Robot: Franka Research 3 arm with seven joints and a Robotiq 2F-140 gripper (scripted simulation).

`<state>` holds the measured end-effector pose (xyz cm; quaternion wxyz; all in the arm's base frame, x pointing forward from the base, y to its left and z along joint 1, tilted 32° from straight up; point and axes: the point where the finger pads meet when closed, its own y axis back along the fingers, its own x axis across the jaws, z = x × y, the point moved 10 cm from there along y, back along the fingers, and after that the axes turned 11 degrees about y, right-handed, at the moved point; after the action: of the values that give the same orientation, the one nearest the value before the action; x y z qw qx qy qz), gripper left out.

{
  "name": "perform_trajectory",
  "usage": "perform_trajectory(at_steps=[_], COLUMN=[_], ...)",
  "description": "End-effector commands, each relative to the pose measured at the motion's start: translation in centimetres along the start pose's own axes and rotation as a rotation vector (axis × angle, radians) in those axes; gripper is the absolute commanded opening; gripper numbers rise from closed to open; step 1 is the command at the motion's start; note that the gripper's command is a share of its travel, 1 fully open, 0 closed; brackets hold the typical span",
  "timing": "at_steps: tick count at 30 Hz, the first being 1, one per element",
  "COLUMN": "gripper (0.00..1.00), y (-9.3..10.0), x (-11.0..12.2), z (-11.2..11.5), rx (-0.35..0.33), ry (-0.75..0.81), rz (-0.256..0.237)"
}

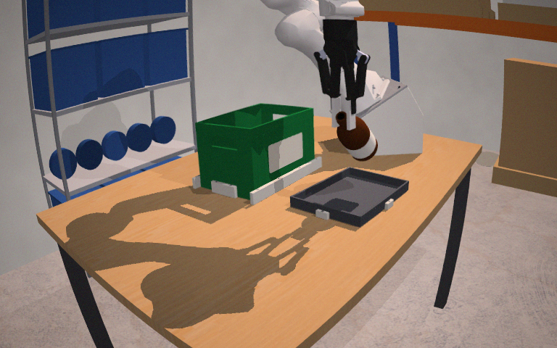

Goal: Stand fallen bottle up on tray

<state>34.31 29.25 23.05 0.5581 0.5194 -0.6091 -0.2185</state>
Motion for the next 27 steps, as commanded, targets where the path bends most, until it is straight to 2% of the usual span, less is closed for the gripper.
perform_trajectory(at_steps=[1, 18, 27], gripper=[0.00, 0.00, 0.00], y=[0.35, 0.35, 0.35], x=[-0.17, -0.17, -0.17], z=[-0.07, -0.07, -0.07], rx=[0.003, 0.003, 0.003], ry=[-0.002, -0.011, -0.116], rz=[-0.007, -0.007, -0.007])
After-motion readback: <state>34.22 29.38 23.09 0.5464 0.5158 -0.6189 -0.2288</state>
